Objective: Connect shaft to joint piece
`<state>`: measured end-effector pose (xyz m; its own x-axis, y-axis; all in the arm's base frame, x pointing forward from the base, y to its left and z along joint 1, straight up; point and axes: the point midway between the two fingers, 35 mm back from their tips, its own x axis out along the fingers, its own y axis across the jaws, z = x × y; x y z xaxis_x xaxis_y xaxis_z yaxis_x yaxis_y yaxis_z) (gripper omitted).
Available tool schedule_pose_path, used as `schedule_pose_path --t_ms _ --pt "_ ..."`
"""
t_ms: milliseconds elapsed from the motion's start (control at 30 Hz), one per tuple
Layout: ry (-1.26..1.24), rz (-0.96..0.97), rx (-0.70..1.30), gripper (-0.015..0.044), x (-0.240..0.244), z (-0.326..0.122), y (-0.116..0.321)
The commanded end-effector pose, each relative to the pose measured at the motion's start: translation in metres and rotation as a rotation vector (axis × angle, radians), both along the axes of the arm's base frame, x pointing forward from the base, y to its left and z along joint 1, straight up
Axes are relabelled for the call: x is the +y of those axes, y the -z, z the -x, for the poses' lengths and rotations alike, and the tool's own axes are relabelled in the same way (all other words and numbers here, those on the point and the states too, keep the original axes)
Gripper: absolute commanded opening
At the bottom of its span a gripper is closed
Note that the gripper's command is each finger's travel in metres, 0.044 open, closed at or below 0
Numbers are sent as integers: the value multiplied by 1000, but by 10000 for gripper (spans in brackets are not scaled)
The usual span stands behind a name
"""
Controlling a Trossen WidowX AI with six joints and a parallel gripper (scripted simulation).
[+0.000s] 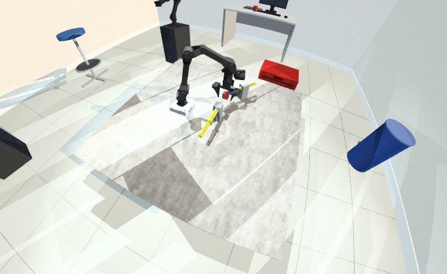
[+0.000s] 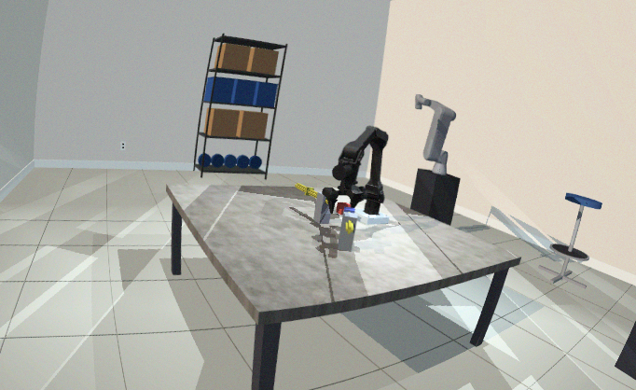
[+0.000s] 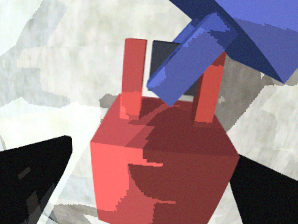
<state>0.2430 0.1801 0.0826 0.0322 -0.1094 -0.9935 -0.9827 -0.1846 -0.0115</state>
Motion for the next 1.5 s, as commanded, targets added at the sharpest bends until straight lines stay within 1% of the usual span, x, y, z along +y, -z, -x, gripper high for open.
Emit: schedule_pose_path --t_ms 0,267,833,1300,1467 --pt "-2 73 -27 440 3 0 -12" --pt "19 73 -33 440 3 -1 -15" --pt "574 -65 -92 440 4 -5 -84" --pt "1037 -172 -96 440 -4 3 -140" --pt "1088 -183 -94 440 -6 4 -147"
